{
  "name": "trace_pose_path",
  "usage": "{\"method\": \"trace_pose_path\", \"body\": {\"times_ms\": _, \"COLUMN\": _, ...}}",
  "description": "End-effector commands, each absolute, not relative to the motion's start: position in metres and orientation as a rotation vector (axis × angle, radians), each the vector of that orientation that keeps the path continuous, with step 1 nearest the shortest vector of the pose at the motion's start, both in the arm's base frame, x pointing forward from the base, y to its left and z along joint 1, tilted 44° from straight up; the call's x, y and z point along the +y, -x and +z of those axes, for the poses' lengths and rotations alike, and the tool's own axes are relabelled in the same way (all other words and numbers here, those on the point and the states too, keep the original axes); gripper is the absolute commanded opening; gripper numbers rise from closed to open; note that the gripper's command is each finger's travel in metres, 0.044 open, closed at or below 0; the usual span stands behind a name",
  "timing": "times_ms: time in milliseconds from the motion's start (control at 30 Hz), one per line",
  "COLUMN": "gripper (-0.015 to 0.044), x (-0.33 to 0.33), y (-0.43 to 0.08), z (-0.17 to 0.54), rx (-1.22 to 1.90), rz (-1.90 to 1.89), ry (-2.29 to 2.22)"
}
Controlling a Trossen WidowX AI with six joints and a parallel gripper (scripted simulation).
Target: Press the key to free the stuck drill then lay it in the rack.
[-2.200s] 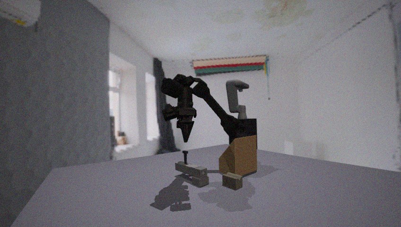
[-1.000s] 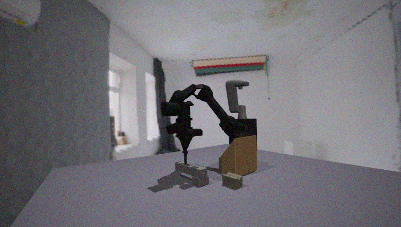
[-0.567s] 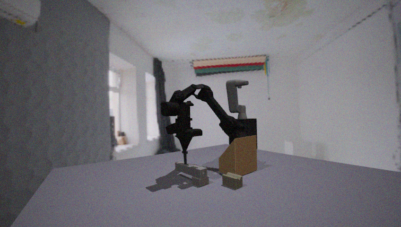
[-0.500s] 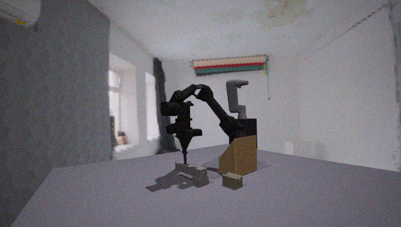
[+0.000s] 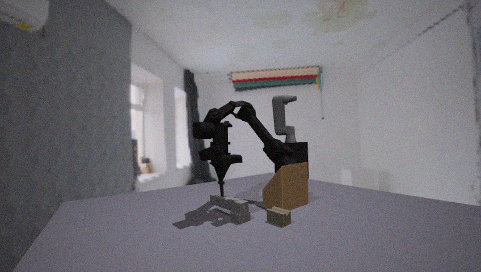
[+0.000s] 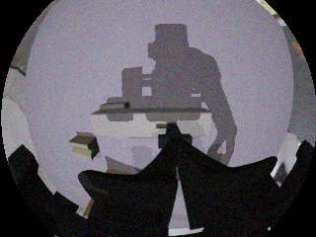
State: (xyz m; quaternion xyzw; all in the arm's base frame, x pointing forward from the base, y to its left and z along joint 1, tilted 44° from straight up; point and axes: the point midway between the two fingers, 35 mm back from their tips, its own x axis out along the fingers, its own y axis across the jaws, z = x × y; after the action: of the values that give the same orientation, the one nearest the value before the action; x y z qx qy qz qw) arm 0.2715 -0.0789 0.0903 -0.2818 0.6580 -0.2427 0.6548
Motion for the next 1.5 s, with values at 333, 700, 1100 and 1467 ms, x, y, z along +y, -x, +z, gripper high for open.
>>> {"method": "trace_pose_path", "body": {"times_ms": 333, "gripper": 0.0, "x": -0.09, "y": -0.264, "z": 0.082, "rx": 1.515, "rz": -0.568, "ry": 0.636}}
{"method": "trace_pose_path", "body": {"times_ms": 700, "gripper": 0.0, "x": -0.092, "y": -0.264, "z": 0.08, "rx": 1.515, "rz": -0.568, "ry": 0.636}}
{"method": "trace_pose_path", "body": {"times_ms": 1100, "gripper": 0.0, "x": -0.095, "y": -0.263, "z": 0.078, "rx": 1.514, "rz": -0.568, "ry": 0.637}}
{"method": "trace_pose_path", "body": {"times_ms": 1467, "gripper": 0.0, "x": -0.098, "y": -0.263, "z": 0.075, "rx": 1.514, "rz": -0.568, "ry": 0.637}}
